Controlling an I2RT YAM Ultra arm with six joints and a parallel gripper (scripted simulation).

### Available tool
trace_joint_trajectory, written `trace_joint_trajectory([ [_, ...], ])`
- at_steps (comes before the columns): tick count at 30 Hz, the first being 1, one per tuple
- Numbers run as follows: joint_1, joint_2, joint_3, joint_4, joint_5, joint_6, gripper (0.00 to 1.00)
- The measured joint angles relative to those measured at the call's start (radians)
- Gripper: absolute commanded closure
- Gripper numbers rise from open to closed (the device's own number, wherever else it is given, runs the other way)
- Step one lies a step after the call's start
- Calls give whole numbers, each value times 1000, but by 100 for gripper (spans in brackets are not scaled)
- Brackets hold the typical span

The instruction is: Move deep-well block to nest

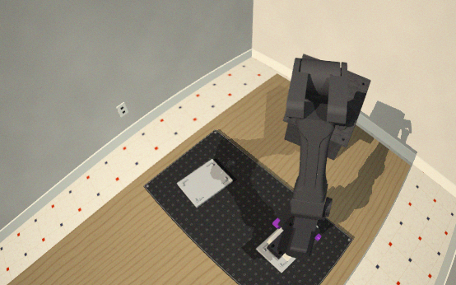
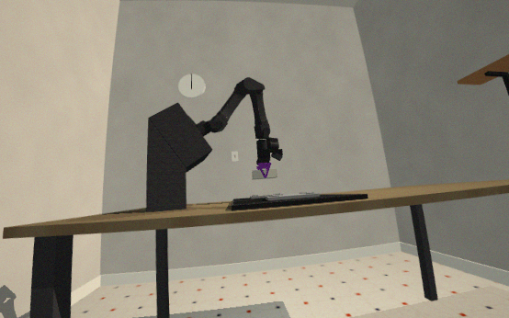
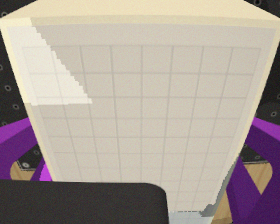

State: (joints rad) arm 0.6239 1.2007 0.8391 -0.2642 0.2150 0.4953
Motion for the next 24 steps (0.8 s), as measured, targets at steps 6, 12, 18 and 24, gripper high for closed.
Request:
trace_joint_trajectory([
  [6,0,0,0,0,0,0,100],
  [12,0,0,0,0,0,0,100],
  [18,-6,18,0,13,0,0,100],
  [24,-11,42,0,35,-4,-2,100],
])
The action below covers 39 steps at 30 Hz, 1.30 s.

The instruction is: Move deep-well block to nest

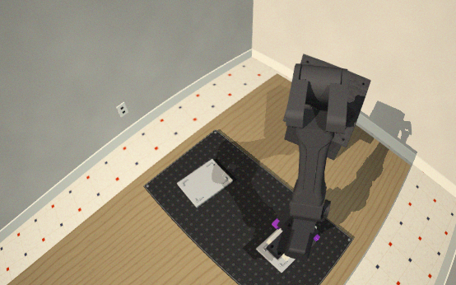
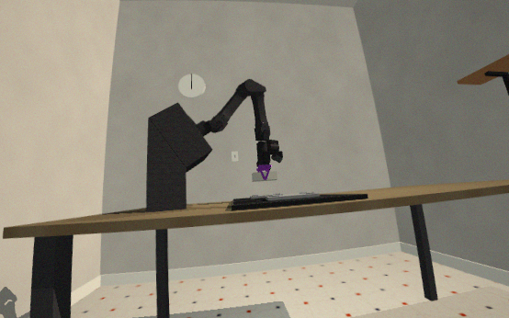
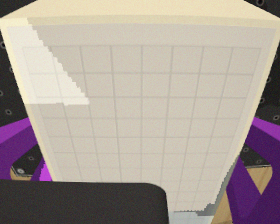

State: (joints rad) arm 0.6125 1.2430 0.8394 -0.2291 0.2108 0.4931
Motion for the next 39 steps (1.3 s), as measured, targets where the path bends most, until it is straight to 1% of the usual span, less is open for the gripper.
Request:
trace_joint_trajectory([
  [11,-13,74,13,56,-12,-8,100],
  [15,-16,85,16,71,-14,-10,100],
  [28,-31,172,33,138,-26,-18,100],
  [32,-33,184,37,151,-28,-20,100],
  [39,-40,232,47,184,-34,-24,100],
])
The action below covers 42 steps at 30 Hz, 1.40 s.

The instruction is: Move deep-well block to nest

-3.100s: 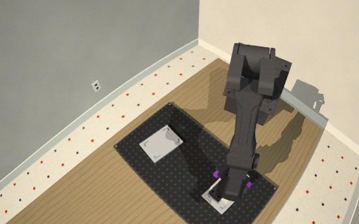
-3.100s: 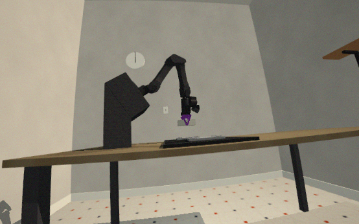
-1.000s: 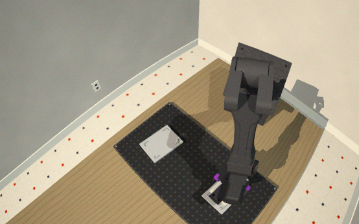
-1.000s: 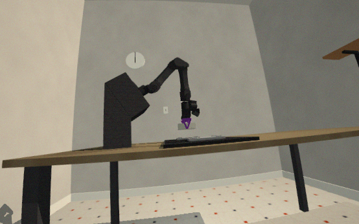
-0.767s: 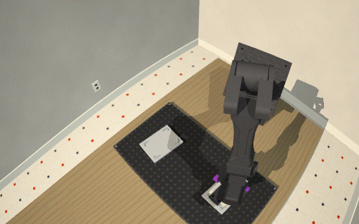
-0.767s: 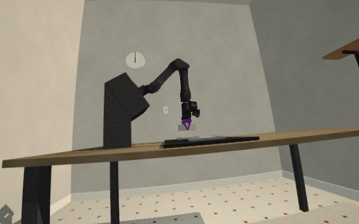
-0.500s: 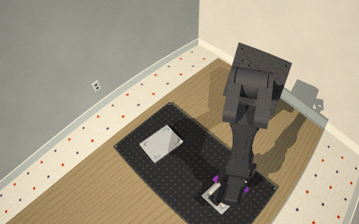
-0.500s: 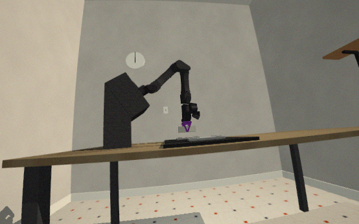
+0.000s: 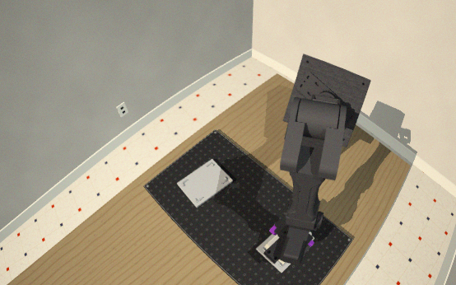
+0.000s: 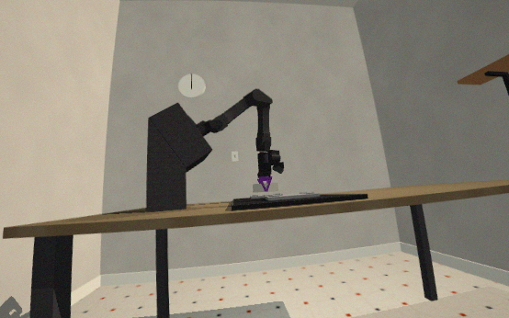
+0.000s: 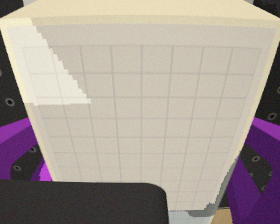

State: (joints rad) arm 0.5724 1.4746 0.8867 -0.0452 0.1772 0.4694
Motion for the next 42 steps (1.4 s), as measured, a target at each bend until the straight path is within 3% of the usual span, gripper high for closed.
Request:
trace_joint_trajectory([
  [42,-4,29,1,43,-5,-5,100],
])
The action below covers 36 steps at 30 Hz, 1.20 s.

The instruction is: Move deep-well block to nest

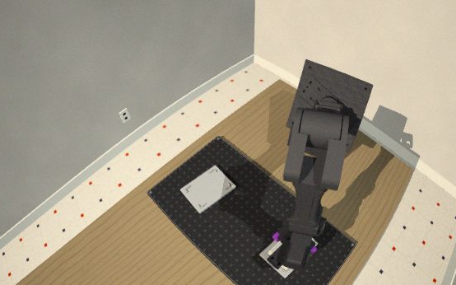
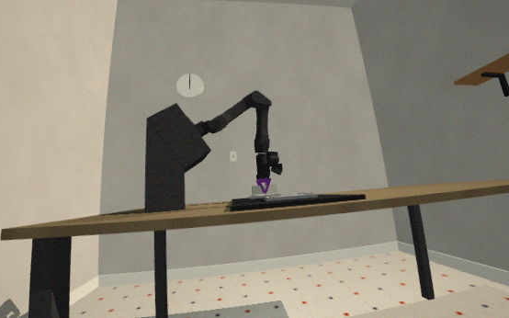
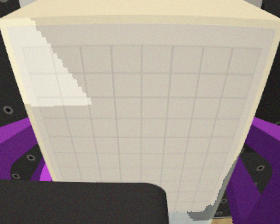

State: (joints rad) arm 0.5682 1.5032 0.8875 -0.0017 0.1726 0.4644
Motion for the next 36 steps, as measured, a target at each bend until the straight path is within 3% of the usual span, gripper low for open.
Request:
trace_joint_trajectory([
  [36,-4,21,5,16,-2,-2,100],
])
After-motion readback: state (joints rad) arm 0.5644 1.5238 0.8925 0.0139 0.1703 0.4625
